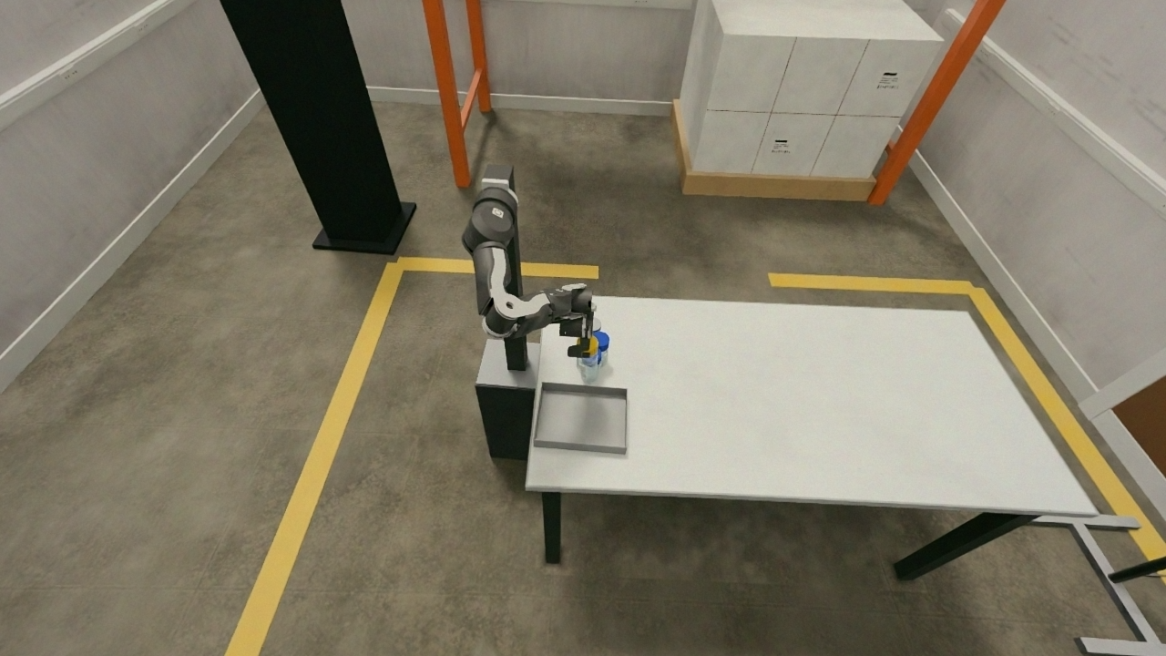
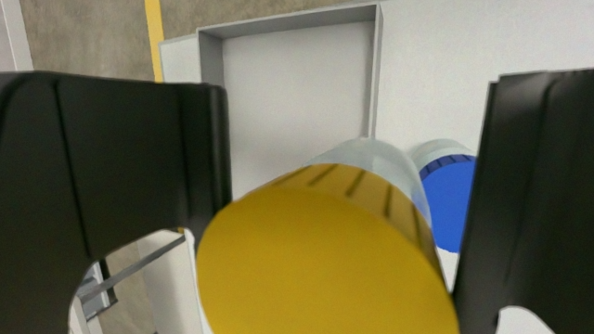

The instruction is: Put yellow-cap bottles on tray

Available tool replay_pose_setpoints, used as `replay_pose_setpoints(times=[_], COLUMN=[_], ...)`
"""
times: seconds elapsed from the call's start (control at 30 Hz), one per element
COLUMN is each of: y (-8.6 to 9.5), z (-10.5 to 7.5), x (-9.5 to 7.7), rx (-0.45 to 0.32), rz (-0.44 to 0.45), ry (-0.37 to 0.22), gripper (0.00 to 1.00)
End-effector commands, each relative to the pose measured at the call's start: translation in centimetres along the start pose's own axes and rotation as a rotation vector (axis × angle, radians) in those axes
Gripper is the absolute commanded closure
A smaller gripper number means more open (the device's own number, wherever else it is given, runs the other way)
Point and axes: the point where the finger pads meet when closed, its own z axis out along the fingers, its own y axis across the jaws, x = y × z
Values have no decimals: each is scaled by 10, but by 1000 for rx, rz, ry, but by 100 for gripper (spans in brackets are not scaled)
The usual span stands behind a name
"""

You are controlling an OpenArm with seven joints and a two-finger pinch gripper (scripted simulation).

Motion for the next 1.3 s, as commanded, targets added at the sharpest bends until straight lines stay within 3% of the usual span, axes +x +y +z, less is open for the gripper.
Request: replay_pose_setpoints(times=[0.0, 0.27, 0.77, 0.83, 1.27], y=[0, 0, -1, -1, -1], z=[-1, -1, -1, -1, -1], x=[-1, -1, -1, -1, -1], rx=[4, 4, 3, 3, 3], rz=[24, 129, 449, 449, 713], ry=[-5, -3, 1, 1, 4], gripper=[100, 100, 100, 100, 100])
